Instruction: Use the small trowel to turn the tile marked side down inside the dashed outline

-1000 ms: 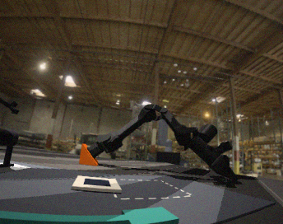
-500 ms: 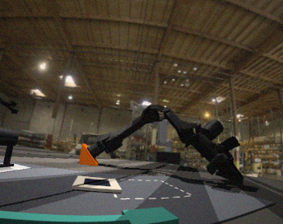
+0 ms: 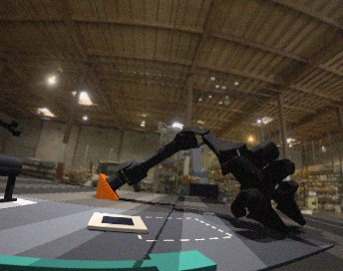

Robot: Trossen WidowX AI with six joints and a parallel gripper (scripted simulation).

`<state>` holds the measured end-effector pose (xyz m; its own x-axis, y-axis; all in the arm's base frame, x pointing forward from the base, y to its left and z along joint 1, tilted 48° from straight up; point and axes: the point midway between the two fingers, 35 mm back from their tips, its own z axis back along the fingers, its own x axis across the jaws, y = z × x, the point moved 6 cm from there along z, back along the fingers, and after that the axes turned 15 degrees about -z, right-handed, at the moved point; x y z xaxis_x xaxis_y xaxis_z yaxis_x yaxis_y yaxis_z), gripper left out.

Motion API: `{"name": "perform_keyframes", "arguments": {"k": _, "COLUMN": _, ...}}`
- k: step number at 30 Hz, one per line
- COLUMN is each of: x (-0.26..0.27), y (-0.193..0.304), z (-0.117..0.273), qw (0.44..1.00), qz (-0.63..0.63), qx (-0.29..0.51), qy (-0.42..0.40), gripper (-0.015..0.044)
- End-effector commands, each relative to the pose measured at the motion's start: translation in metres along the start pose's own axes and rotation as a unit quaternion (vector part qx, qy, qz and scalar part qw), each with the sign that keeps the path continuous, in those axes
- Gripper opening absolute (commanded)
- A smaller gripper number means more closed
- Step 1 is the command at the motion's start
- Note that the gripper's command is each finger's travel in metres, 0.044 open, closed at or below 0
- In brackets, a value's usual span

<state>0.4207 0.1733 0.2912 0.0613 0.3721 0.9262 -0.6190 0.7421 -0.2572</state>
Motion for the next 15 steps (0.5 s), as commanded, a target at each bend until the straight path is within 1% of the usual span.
{"name": "perform_keyframes", "arguments": {"k": 1, "x": -0.014, "y": -0.016, "z": -0.005, "qw": 0.998, "qz": -0.053, "qx": -0.019, "qy": 0.030, "gripper": 0.0300}}
{"name": "perform_keyframes", "arguments": {"k": 8, "x": -0.046, "y": -0.041, "z": -0.012, "qw": 0.984, "qz": -0.150, "qx": -0.047, "qy": 0.086, "gripper": 0.0300}}
{"name": "perform_keyframes", "arguments": {"k": 15, "x": -0.078, "y": -0.064, "z": -0.014, "qw": 0.957, "qz": -0.241, "qx": -0.081, "qy": 0.137, "gripper": 0.0300}}
